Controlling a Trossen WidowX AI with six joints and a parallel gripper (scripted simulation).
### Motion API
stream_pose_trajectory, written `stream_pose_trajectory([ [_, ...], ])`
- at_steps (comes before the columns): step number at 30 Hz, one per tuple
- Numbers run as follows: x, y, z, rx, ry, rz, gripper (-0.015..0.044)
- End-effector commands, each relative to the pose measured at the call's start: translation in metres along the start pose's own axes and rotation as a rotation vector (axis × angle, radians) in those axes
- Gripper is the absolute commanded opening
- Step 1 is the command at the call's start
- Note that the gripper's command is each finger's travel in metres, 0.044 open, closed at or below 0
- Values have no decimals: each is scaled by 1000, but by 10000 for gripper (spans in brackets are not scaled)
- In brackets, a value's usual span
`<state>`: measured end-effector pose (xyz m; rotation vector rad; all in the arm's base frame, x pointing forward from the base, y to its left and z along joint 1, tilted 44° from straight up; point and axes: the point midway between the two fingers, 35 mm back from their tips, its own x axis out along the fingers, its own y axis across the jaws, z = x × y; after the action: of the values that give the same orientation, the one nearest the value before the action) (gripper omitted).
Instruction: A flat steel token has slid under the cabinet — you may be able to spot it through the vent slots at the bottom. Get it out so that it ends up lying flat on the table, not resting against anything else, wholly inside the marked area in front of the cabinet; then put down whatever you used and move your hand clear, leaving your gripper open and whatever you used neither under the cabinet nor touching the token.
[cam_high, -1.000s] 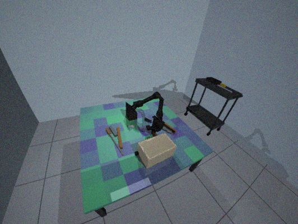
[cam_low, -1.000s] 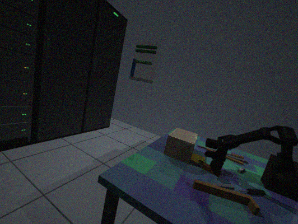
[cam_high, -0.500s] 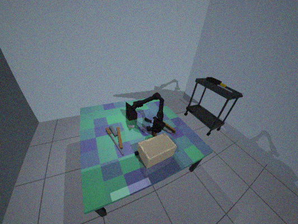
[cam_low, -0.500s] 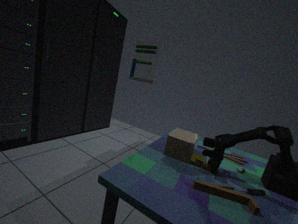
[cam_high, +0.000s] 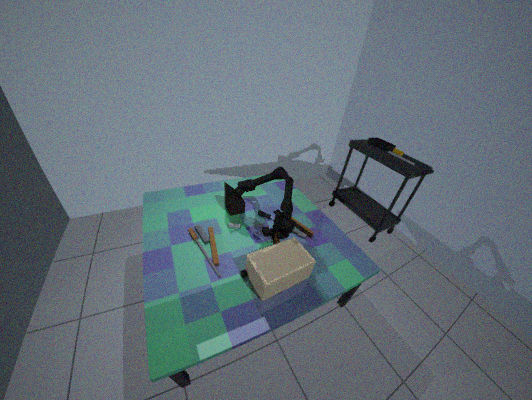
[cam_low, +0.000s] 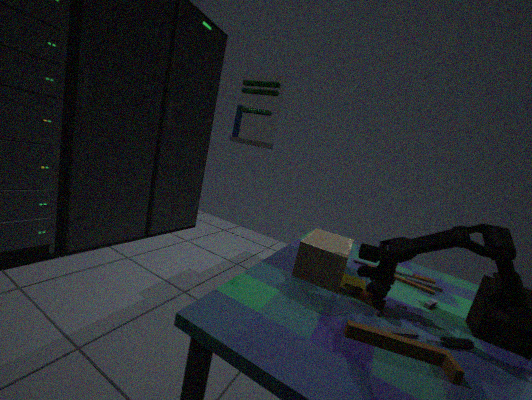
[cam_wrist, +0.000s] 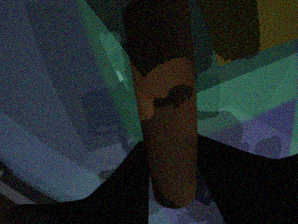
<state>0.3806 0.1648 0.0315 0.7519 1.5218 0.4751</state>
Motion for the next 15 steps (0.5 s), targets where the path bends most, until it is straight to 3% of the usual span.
stream_pose_trajectory([
  [1,0,0,5,-4,-3,1,0],
  [15,1,-15,9,-4,-3,0,0],
])
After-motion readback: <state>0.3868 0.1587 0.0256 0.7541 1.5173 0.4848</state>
